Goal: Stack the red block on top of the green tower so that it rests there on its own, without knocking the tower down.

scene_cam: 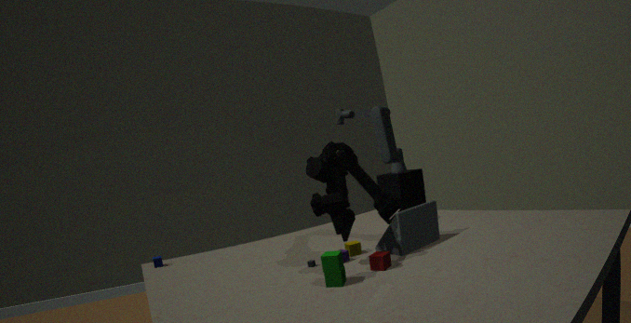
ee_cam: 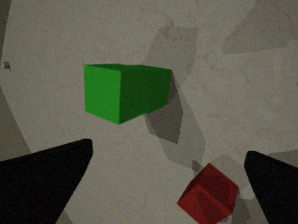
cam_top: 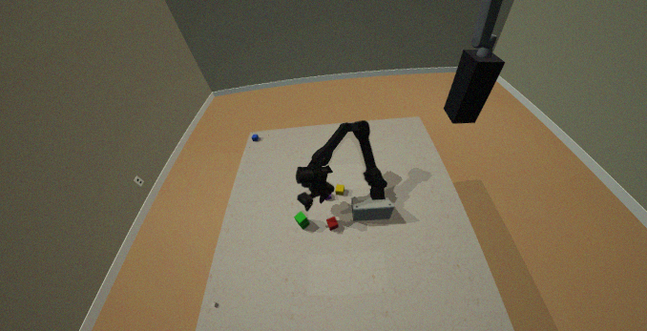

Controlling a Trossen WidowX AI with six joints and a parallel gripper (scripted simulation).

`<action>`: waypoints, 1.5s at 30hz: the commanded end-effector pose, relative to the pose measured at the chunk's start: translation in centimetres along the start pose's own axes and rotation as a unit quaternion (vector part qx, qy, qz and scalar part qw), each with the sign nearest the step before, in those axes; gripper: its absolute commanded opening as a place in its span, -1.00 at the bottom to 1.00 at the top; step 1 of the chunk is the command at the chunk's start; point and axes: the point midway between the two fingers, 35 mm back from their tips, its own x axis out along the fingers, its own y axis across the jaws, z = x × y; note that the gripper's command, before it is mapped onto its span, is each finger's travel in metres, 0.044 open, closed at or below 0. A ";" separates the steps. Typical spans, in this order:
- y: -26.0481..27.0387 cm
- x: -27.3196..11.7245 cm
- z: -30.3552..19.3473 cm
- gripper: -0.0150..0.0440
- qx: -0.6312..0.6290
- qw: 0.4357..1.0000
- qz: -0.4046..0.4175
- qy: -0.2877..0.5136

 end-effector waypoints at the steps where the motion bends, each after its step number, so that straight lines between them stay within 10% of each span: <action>1: 0.4 0.2 -2.0 1.00 -0.106 0.993 -0.044 0.019; 16: 0.5 -0.9 -9.4 1.00 -0.500 0.835 -0.207 0.103; 45: -2.4 4.8 -9.5 1.00 -0.510 0.827 -0.213 0.105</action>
